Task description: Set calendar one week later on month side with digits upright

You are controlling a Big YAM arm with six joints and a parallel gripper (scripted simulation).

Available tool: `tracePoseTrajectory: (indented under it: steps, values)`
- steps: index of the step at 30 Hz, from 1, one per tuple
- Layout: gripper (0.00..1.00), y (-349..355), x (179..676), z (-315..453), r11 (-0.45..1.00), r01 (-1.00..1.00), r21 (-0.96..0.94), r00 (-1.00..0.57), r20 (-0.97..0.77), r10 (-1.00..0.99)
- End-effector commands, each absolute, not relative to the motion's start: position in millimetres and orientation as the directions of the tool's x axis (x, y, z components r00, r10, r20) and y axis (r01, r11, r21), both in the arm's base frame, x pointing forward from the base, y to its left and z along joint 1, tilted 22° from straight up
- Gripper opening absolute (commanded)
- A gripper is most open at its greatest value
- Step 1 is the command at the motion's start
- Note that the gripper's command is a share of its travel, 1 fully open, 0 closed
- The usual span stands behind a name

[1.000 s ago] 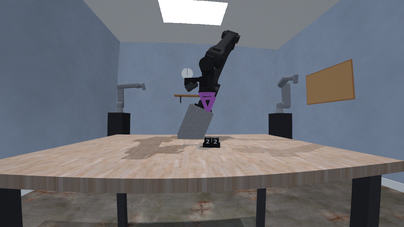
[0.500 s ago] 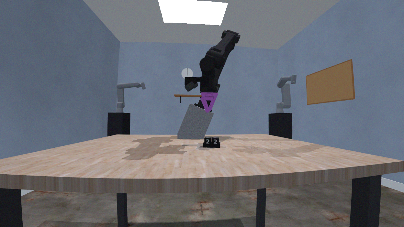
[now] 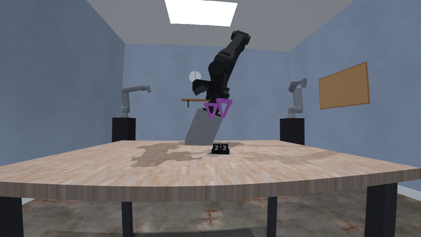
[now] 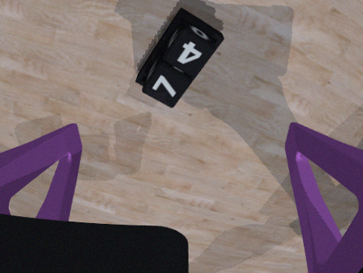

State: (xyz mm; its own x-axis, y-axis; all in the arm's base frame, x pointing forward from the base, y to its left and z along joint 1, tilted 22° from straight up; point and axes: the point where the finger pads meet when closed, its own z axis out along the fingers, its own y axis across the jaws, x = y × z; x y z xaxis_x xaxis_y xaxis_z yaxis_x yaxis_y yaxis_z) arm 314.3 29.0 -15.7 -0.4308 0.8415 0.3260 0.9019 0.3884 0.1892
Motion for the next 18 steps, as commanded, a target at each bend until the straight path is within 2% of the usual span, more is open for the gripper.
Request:
tracePoseTrajectory:
  steps: [1, 8, 18]
  values:
    - [1.0, 32.2, 312.9, -19.8, 0.514, 0.826, 0.232, -0.563, 0.3, 0.77]
    - [1.0, 33.4, 314.1, -23.8, 0.677, 0.674, 0.297, -0.738, 0.235, 0.632]
    - [1.0, 34.0, 314.5, -28.3, 0.816, 0.46, 0.349, -0.887, 0.149, 0.436]
